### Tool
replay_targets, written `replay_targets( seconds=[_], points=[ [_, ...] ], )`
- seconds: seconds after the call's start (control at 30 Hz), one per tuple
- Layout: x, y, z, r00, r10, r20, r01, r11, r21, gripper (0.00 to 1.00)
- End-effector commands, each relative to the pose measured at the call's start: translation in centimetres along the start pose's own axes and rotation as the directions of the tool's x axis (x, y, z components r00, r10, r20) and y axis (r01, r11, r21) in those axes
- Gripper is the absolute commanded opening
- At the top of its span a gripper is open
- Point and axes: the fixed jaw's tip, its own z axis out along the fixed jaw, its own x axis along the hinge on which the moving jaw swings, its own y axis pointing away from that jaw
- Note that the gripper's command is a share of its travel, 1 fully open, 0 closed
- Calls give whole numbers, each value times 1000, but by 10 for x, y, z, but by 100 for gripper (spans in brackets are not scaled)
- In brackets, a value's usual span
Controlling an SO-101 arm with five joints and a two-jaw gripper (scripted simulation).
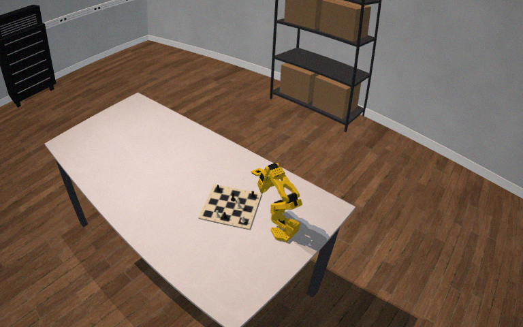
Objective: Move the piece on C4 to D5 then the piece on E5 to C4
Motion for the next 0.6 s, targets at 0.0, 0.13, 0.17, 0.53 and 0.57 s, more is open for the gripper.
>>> replay_targets(
  seconds=[0.0,0.13,0.17,0.53,0.57],
  points=[
    [3,-1,3,1000,-3,-6,3,1000,0,0],
    [4,-1,6,1000,-3,-6,3,1000,0,0],
    [4,-1,8,1000,-3,-6,3,1000,0,0],
    [14,0,41,1000,-3,-6,3,1000,0,0],
    [15,0,45,1000,-3,-6,3,1000,0,0]
  ],
)
